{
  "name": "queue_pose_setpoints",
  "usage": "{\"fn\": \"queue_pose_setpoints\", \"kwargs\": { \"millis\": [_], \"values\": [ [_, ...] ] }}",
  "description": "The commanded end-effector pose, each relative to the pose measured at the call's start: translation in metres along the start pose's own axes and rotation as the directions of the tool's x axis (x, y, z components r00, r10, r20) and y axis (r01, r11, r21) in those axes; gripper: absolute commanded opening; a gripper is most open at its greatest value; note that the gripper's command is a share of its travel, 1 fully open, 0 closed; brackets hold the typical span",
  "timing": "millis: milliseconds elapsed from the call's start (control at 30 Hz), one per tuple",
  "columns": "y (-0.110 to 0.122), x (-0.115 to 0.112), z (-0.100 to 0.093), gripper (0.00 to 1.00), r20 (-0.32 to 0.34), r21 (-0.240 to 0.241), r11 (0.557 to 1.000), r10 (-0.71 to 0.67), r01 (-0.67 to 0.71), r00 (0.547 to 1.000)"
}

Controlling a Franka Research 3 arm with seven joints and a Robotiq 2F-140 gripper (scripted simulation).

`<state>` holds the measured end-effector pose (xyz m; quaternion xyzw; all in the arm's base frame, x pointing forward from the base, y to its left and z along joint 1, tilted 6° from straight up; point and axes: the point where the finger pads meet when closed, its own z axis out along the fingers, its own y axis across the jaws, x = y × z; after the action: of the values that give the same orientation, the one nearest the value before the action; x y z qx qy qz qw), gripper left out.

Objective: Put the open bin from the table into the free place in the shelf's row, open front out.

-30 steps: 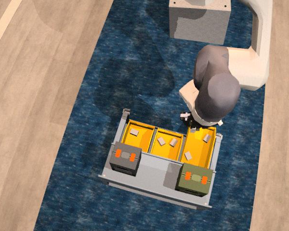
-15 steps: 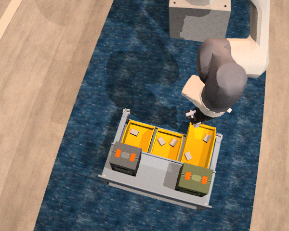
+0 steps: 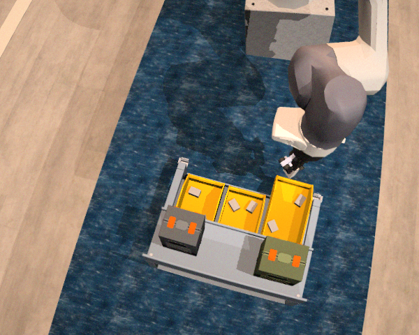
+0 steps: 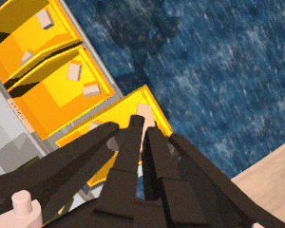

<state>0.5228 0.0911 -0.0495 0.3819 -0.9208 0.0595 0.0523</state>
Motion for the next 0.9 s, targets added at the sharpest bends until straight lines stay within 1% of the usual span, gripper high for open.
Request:
{"fn": "queue_pose_setpoints", "kwargs": {
  "millis": [0, 200, 400, 467, 500, 633, 800, 867],
  "values": [
    [0.005, -0.002, 0.000, 0.00, 0.027, 0.010, 0.982, -0.189, 0.189, 0.982],
    [0.017, 0.002, 0.002, 0.00, 0.033, 0.022, 0.946, -0.323, 0.322, 0.946],
    [0.031, 0.006, 0.003, 0.00, 0.038, 0.035, 0.892, -0.452, 0.451, 0.891],
    [0.031, 0.006, 0.003, 0.00, 0.038, 0.035, 0.892, -0.452, 0.451, 0.891],
    [0.037, 0.008, 0.004, 0.00, 0.040, 0.040, 0.863, -0.506, 0.504, 0.862],
    [0.046, 0.010, 0.005, 0.00, 0.042, 0.049, 0.812, -0.583, 0.581, 0.811],
    [0.058, 0.014, 0.006, 0.00, 0.044, 0.061, 0.738, -0.675, 0.672, 0.736],
    [0.059, 0.014, 0.006, 0.00, 0.044, 0.062, 0.734, -0.679, 0.676, 0.733]
  ]
}}
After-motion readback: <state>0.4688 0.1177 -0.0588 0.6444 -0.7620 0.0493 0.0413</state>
